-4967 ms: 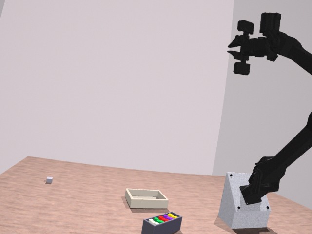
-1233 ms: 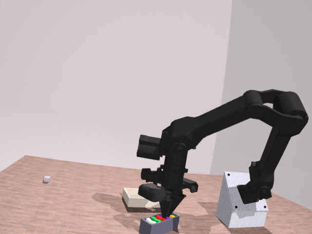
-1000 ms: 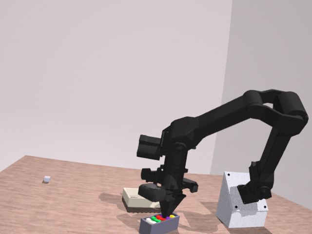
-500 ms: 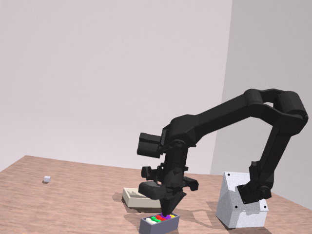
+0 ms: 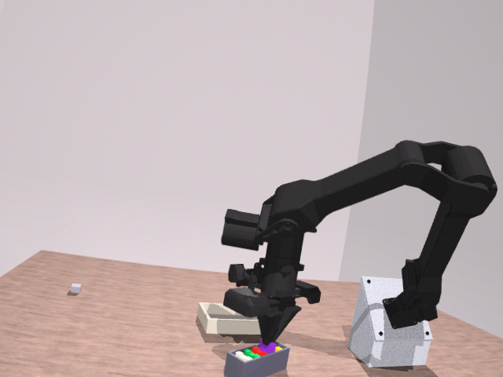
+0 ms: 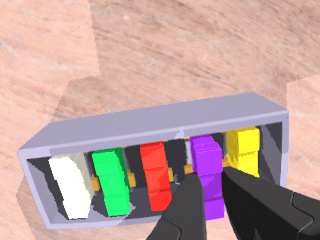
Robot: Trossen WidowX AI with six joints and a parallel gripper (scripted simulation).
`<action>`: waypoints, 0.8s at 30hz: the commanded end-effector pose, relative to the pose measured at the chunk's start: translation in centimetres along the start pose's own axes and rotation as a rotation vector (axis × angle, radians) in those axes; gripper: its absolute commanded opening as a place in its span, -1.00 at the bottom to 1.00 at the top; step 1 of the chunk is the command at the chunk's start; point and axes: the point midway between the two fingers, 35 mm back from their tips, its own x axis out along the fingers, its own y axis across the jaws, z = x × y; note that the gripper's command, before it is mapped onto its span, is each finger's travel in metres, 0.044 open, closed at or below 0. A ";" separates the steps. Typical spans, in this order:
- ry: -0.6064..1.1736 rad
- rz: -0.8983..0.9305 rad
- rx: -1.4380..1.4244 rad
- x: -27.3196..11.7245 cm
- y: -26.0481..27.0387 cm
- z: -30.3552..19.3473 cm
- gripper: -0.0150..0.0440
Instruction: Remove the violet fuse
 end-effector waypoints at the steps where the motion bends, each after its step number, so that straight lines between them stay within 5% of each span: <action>1: -0.002 0.000 -0.005 -0.3 0.1 0.0 -0.49; 24: -0.001 0.000 -0.004 -1.4 0.1 0.0 -0.49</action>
